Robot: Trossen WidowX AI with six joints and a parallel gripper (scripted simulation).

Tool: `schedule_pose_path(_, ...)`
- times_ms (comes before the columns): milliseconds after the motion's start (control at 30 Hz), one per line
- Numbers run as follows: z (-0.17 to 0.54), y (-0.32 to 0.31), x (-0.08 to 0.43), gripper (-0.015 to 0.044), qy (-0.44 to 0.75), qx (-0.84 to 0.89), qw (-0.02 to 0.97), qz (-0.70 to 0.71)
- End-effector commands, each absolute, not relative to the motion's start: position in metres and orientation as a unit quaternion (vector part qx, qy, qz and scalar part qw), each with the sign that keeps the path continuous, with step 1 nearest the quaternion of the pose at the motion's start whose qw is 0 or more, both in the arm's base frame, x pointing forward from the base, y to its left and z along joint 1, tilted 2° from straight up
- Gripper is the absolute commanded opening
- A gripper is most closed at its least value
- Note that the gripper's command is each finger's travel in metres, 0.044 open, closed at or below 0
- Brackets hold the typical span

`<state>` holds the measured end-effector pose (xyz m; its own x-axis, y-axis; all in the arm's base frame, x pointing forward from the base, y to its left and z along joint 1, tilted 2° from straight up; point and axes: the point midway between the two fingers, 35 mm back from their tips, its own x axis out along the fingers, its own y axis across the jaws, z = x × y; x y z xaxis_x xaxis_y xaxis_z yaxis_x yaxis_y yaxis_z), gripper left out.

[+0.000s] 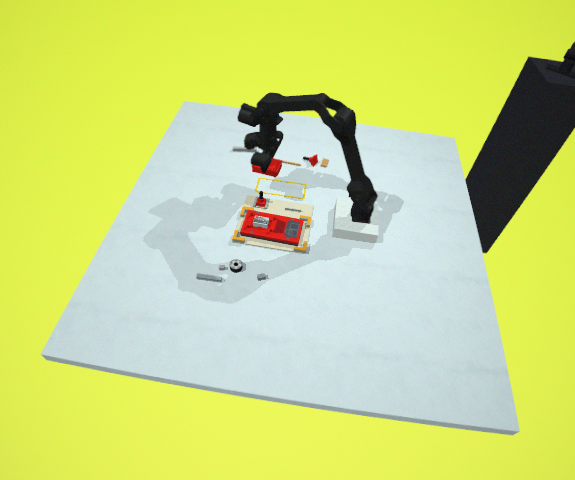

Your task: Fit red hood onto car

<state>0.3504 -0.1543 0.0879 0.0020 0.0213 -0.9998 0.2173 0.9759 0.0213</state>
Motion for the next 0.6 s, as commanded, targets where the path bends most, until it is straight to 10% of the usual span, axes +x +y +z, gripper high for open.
schedule_pose_path(0,0.089,-0.135,0.355,0.0000,0.704,0.071,0.703,-0.063)
schedule_pose_path(567,0.094,-0.038,0.363,0.0000,0.704,0.059,0.707,-0.046)
